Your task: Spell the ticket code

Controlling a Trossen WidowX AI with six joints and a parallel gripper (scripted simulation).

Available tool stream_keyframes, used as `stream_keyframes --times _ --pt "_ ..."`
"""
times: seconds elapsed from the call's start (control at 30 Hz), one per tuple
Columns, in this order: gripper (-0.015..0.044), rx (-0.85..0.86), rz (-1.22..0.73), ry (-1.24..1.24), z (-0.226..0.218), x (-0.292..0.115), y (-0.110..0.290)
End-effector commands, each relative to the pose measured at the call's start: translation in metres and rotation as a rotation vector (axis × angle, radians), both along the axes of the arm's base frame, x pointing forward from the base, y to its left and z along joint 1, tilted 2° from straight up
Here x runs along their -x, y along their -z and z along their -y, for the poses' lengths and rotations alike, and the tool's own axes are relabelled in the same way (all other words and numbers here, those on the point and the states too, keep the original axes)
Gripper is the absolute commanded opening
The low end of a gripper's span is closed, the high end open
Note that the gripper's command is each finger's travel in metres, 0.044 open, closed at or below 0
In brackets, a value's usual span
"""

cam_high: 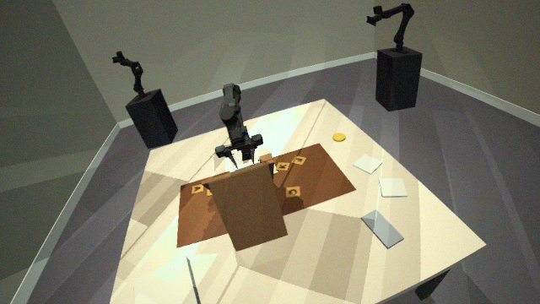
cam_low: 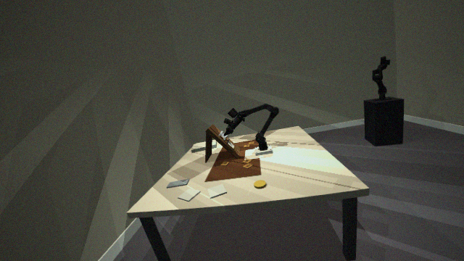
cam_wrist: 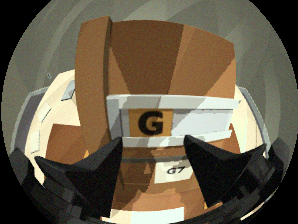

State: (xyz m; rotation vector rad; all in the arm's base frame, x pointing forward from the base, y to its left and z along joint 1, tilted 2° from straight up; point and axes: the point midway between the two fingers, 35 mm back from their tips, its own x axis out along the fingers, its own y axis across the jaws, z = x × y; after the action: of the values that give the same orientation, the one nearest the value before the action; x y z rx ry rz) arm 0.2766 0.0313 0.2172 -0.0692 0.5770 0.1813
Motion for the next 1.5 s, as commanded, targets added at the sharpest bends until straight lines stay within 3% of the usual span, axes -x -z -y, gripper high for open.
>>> stream_keyframes --times 0.0,0.1,0.47,0.9,1.47 --pt "0.0295 0.001 0.004 0.005 0.000 0.002 -0.003" --pt "0.0295 0.001 0.004 0.005 0.000 0.002 -0.003" --pt "0.0006 0.001 0.000 -0.001 0.000 0.001 -0.001" --pt "0.0000 0.007 -0.027 0.002 0.001 -0.001 -0.002" --pt "0.0000 0.133 -0.671 0.016 0.029 -0.032 -0.012"
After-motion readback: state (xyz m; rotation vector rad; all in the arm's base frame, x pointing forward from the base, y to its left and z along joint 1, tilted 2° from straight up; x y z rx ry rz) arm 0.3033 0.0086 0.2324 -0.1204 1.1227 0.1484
